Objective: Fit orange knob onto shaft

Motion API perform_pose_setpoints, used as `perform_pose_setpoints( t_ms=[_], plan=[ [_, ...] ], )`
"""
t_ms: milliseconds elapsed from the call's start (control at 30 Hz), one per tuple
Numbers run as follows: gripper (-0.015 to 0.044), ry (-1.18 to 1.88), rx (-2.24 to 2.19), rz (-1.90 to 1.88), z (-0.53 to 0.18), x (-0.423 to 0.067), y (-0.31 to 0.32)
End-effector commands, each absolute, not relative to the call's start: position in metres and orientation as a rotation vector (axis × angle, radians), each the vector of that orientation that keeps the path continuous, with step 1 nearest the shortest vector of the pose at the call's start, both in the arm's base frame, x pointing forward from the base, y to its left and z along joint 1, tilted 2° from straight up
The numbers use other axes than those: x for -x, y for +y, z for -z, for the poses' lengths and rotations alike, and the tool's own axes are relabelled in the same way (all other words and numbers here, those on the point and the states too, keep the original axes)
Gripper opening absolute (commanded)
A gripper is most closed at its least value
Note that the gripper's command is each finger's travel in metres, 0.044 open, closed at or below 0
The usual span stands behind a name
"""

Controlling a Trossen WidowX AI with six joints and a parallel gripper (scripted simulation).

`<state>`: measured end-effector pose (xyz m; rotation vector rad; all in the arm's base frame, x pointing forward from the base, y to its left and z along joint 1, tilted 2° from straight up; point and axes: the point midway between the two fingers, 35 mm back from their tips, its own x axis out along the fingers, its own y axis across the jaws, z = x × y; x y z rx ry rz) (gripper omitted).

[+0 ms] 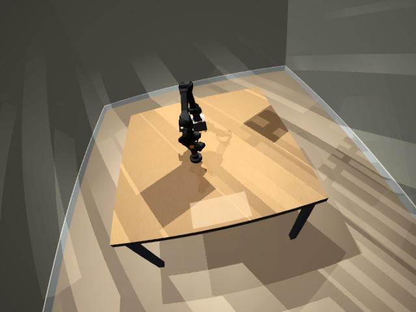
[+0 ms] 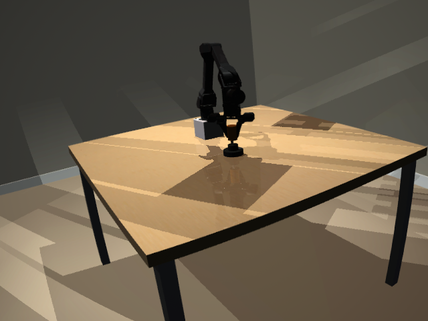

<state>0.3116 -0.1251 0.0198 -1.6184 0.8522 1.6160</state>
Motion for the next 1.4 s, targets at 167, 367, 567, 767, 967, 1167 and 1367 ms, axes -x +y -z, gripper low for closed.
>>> perform_pose_setpoints(
  t_ms=[167,367,567,767,967,1167,1367],
  plan=[
    [0.0,1.189,1.207,-1.21,-0.0177,-0.3107,-0.1264],
    [0.0,1.36,0.891,-0.9,-0.0164,-0.309,-0.1261],
    [0.0,1.475,0.577,-0.591,-0.0176,-0.3082,-0.1255],
    [0.0,1.511,0.432,-0.448,-0.0205,-0.3098,-0.1253],
    [0.0,1.511,0.432,-0.448,-0.0195,-0.3113,-0.1259],
    [0.0,1.511,0.432,-0.448,-0.0164,-0.3112,-0.1262],
    [0.0,1.511,0.432,-0.448,-0.0165,-0.3097,-0.1258]
  ],
)
